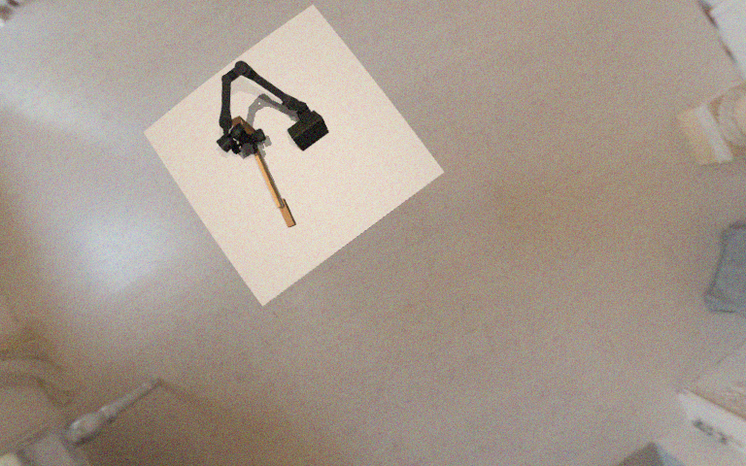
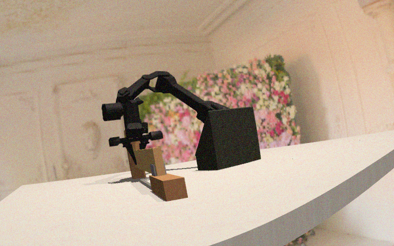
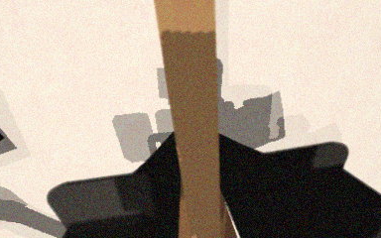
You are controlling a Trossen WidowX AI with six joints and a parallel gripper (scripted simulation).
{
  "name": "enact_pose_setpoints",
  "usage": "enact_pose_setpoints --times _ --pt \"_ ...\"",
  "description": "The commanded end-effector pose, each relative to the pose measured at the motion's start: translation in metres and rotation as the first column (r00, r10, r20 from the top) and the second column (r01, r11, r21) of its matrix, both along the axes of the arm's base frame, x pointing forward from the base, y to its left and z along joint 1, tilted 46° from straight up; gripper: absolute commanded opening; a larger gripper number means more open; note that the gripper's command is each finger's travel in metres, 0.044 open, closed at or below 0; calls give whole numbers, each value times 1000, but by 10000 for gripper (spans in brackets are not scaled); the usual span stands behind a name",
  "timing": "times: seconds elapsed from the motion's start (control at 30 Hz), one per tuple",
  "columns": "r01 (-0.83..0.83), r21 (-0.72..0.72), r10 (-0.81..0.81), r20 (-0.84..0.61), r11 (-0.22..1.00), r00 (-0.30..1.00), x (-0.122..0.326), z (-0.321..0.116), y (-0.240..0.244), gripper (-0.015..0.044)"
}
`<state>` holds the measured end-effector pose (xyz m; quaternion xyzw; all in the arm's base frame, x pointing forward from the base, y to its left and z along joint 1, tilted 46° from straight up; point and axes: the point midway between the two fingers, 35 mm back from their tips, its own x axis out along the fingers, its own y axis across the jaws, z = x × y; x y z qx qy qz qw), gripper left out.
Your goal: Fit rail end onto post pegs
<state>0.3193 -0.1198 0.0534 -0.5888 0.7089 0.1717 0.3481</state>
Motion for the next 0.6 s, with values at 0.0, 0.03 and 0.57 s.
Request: enact_pose_setpoints --times 0.0,0.03,0.57 --pt "-2 -3 2 -1 1000 1000 -1 3 -2 0" --pt "-2 -3 2 -1 1000 1000 -1 3 -2 0" --pt "-2 -3 2 -1 1000 1000 -2 6 -6 0"
